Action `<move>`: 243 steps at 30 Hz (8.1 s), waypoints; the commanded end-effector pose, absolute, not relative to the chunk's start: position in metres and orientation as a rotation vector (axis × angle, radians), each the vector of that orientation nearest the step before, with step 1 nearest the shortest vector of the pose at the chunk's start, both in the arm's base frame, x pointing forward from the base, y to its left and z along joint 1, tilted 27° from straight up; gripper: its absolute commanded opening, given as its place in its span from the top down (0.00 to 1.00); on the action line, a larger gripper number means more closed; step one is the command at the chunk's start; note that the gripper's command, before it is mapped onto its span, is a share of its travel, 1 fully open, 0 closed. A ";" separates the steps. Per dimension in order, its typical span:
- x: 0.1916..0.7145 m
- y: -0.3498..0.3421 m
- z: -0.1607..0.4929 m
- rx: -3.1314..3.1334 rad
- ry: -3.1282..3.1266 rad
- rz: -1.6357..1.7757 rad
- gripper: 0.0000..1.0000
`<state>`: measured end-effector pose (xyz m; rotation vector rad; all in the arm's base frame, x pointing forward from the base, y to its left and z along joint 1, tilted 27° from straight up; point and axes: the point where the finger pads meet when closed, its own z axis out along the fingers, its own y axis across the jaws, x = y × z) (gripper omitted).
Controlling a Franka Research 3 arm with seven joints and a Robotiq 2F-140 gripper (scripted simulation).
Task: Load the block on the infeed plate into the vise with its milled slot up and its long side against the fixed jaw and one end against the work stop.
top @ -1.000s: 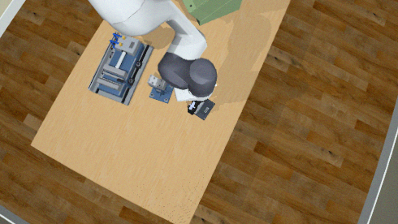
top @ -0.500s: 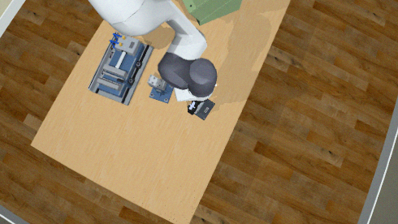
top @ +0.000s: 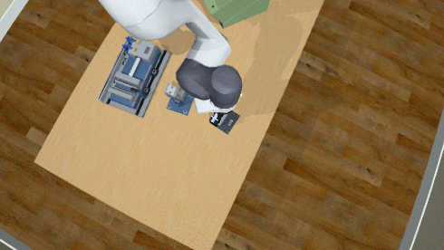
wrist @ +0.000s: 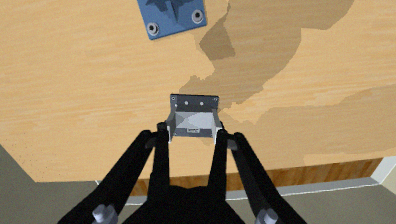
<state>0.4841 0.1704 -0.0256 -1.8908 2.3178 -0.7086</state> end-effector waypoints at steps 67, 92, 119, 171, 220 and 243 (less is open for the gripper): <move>0.457 0.196 0.049 -1.881 2.321 -0.706 1.00; 0.428 0.221 0.124 -1.881 2.321 -0.706 1.00; 0.414 0.234 0.160 -1.881 2.321 -0.706 1.00; 0.415 0.228 0.163 -1.890 2.315 -0.710 1.00; 0.418 0.097 0.211 -2.123 2.161 -0.739 1.00; 0.410 0.064 0.217 -2.199 2.104 -0.730 1.00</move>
